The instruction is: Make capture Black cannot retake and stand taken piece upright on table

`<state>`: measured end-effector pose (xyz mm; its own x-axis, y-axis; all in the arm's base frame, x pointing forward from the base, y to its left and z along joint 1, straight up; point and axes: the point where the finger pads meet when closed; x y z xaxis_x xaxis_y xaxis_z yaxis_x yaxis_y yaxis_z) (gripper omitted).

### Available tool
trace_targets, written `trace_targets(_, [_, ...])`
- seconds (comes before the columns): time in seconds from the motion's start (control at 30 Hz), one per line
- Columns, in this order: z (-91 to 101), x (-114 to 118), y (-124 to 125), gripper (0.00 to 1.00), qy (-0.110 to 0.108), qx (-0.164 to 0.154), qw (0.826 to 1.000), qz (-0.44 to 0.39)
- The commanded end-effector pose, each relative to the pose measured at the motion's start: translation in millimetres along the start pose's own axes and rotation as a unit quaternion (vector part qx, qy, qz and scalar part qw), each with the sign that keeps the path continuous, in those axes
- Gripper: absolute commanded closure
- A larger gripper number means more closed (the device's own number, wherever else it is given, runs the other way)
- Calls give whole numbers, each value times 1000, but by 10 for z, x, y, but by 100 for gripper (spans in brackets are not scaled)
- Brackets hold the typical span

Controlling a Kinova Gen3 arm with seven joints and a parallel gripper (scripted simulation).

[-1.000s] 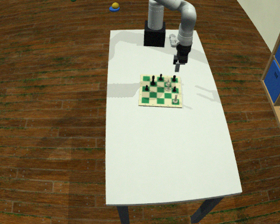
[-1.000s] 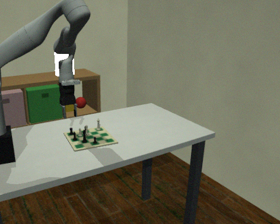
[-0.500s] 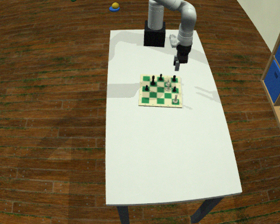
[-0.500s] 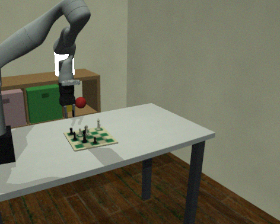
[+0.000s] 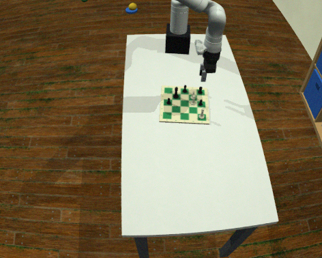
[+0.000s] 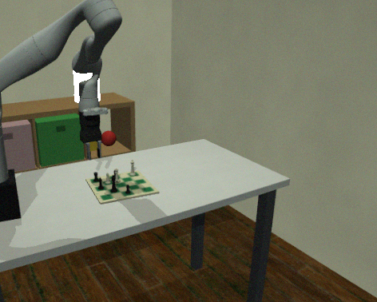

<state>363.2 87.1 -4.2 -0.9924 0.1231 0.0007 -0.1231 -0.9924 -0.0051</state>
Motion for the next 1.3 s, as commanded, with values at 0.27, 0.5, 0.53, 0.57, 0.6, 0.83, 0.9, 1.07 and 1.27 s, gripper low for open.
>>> trace_targets(0.27, [5, -4, -2, 27, 1, 0, 1000, 0])
trace_targets(0.5, [2, -5, -2, 27, 1, 0, 1000, 0])
trace_targets(0.53, [0, -5, -2, 27, 1, 0, 1000, 0])
trace_targets(0.57, [-2, -5, -2, 27, 1, 0, 1000, 0])
trace_targets(0.6, [-6, -5, -2, 27, 1, 0, 1000, 0])
trace_targets(0.83, [-53, -6, 0, 27, 0, 0, 1000, 0])
trace_targets(0.9, [-73, -6, 0, 27, 0, 0, 1000, 0])
trace_targets(1.07, [-109, -7, 1, 27, 0, 0, 1000, 0])
trace_targets(1.27, [-194, -9, 4, 27, 0, 0, 1000, 0])
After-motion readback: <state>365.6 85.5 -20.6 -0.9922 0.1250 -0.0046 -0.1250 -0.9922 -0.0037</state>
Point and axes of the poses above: the point where the finger pads meet when closed, its own z axis back along the fingers, its own x axis across the jaws, y = z × x, and after that the axes turned 10 degrees about -z, right-handed
